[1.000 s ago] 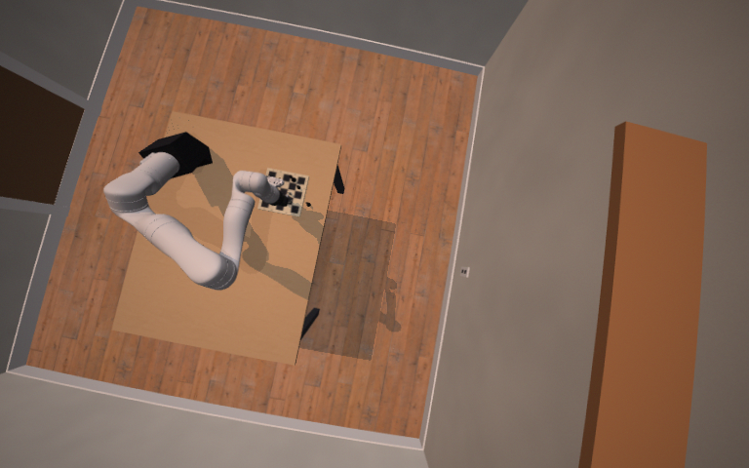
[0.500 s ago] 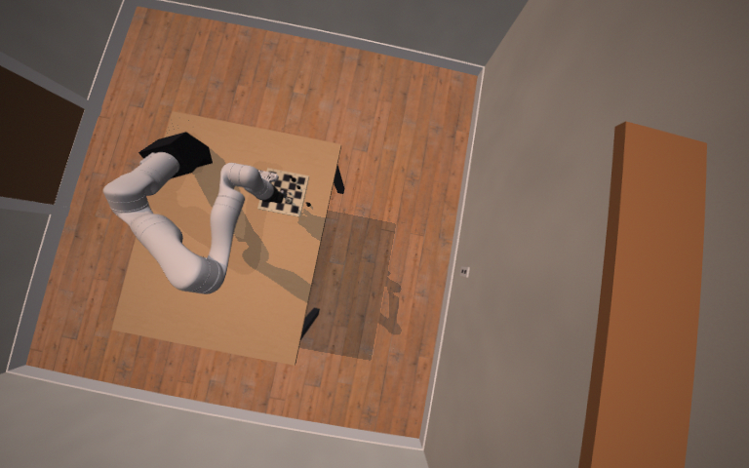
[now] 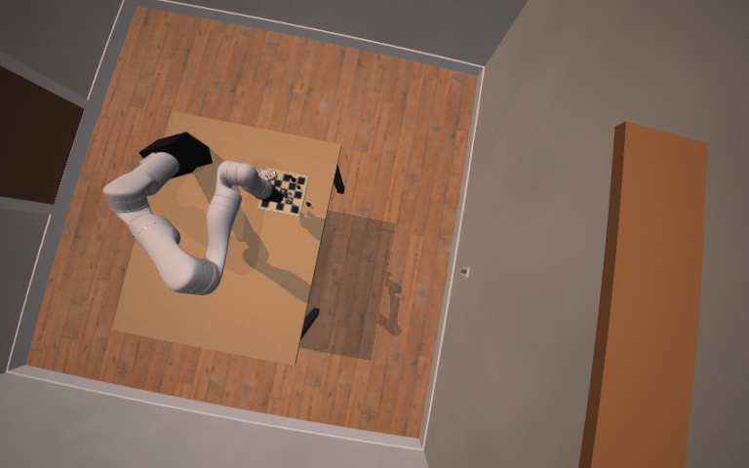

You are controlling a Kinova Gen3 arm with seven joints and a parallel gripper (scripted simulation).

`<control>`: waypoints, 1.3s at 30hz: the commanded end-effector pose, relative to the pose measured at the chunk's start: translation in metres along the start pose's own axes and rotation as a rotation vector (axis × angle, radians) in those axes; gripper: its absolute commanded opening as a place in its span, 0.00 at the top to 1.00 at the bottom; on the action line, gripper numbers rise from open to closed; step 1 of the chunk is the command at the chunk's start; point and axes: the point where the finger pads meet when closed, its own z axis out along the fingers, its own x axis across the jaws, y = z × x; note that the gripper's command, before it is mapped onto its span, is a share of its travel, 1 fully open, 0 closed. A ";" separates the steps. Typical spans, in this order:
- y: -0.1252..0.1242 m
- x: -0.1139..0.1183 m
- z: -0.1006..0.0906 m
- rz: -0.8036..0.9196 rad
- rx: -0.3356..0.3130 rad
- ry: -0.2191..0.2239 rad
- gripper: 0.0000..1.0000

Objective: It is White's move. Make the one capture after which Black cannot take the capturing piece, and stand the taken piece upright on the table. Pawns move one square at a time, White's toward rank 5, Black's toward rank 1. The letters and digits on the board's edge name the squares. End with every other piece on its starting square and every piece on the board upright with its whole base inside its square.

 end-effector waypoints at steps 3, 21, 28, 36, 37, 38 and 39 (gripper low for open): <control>0.000 0.001 -0.001 0.000 0.001 0.002 0.00; 0.000 0.001 -0.006 0.000 0.001 0.002 0.00; 0.000 0.001 -0.025 0.000 0.001 0.002 0.00; 0.000 0.001 -0.046 0.000 0.001 0.002 0.00; 0.000 0.000 -0.049 0.000 0.001 0.002 0.00; 0.000 0.000 -0.051 0.000 0.001 0.002 0.00; 0.000 0.000 -0.053 0.000 0.001 0.002 0.00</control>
